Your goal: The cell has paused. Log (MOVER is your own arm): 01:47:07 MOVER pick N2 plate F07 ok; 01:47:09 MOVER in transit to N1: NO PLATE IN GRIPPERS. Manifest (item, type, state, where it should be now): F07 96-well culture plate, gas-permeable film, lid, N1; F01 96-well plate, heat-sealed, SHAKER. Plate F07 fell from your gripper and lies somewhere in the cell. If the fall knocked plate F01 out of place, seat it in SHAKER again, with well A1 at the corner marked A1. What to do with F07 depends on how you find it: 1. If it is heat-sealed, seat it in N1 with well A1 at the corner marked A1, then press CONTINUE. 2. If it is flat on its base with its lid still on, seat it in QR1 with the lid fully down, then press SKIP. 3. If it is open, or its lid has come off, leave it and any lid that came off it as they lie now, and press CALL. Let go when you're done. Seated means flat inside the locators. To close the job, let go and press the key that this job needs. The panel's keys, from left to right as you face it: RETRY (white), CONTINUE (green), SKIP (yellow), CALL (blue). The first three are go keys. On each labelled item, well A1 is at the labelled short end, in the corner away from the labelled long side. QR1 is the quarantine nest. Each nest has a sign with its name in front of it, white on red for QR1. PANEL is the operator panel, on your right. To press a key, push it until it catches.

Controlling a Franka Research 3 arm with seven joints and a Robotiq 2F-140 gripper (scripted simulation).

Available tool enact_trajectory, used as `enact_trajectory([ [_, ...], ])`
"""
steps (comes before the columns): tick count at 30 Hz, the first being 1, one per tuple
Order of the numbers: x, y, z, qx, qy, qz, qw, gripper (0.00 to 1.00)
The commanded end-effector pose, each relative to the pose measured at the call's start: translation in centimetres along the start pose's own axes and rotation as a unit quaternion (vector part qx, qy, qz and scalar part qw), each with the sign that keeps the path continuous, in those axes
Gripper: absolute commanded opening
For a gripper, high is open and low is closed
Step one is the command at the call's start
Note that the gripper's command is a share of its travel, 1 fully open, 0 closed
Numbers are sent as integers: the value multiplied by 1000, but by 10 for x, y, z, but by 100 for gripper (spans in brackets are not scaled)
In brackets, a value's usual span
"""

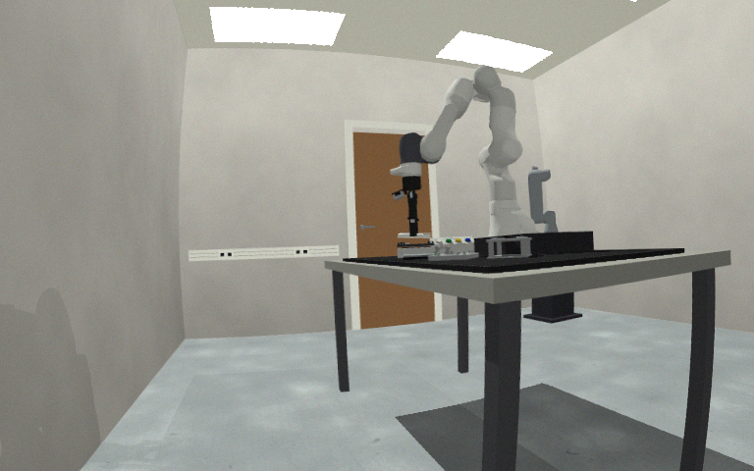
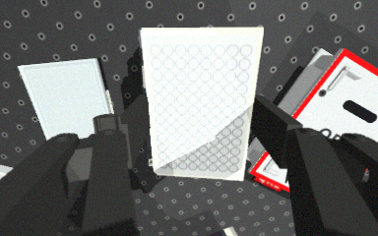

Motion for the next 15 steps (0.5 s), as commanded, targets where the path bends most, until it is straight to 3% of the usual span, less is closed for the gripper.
enact_trajectory([
  [1, 0, -2, 0, 0, 2, -1, 1000, 10],
  [15, 0, -3, 0, 0, 2, -1, 1000, 10],
])
Point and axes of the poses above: the point where the finger pads meet when closed, its own y axis out along the fingers, its own x axis across the jaws, z = x × y, the point moved 7 cm from there along -y, back along the fingers, and after that the axes turned 10 degrees about y, right-handed, at the moved point
